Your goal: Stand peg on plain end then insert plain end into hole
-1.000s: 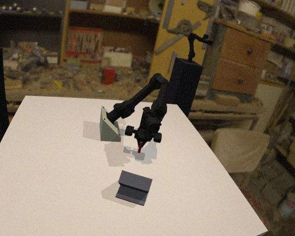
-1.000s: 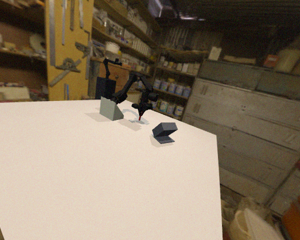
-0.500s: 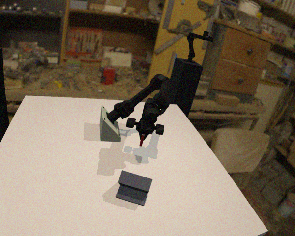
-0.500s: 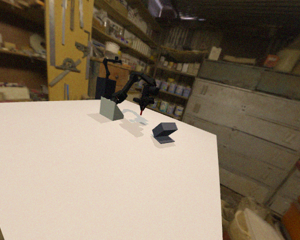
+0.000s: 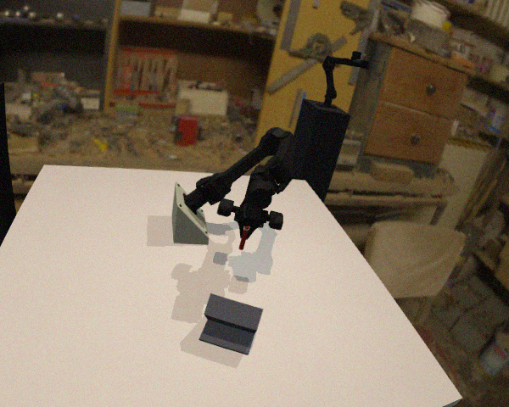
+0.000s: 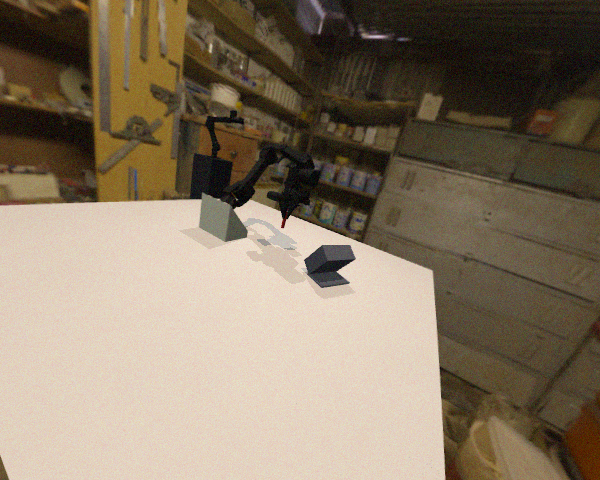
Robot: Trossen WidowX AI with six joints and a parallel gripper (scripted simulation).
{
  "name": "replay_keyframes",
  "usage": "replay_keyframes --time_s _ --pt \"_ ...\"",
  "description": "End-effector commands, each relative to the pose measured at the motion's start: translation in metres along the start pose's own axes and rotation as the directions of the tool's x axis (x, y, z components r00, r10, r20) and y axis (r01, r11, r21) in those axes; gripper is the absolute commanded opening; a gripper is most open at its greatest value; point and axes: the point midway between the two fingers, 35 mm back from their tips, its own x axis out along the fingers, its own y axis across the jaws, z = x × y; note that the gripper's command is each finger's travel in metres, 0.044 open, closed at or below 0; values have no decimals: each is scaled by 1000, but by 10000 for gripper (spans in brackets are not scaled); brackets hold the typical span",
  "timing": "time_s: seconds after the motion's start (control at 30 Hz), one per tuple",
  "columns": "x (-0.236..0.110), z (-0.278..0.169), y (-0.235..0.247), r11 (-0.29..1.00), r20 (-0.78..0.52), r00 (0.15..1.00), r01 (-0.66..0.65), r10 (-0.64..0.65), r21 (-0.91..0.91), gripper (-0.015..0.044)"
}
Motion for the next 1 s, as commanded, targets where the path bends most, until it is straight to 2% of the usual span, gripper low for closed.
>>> replay_keyframes --time_s 0.0,0.97 --pt "2 4 -2 1000 25 999 23 -23 1 0" --pt "8 42 -10 991 242 961 133 -135 25 0"
